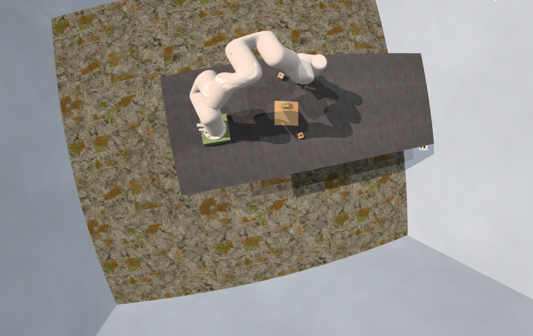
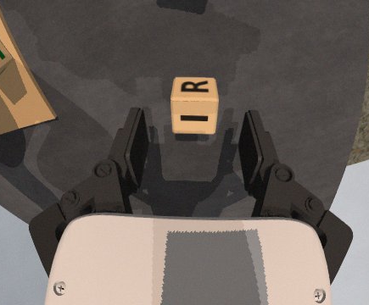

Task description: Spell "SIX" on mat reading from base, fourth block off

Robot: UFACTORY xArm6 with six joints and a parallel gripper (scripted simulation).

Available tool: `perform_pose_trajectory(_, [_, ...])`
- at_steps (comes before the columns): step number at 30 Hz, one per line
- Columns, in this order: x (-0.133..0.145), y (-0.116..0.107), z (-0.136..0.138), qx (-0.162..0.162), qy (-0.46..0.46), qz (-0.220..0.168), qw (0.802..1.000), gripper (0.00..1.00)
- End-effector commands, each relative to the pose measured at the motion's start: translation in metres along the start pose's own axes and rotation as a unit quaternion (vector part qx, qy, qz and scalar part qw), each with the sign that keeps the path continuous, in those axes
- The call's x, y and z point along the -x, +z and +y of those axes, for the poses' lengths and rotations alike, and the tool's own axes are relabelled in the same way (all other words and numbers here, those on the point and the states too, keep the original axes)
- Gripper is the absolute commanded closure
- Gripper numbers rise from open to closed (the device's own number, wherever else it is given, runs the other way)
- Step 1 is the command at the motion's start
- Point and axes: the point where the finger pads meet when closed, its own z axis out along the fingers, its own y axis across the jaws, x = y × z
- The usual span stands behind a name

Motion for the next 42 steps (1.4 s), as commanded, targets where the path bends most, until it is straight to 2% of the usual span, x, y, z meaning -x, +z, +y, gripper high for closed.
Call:
perform_pose_trajectory(1, [0.001,-0.002,0.001,0.001,0.000,-0.002,1.000,0.31])
perform_pose_trajectory(31, [0.001,-0.002,0.001,0.001,0.000,-0.002,1.000,0.31])
perform_pose_trajectory(42, [0.001,0.009,0.001,0.001,0.000,-0.002,1.000,0.31])
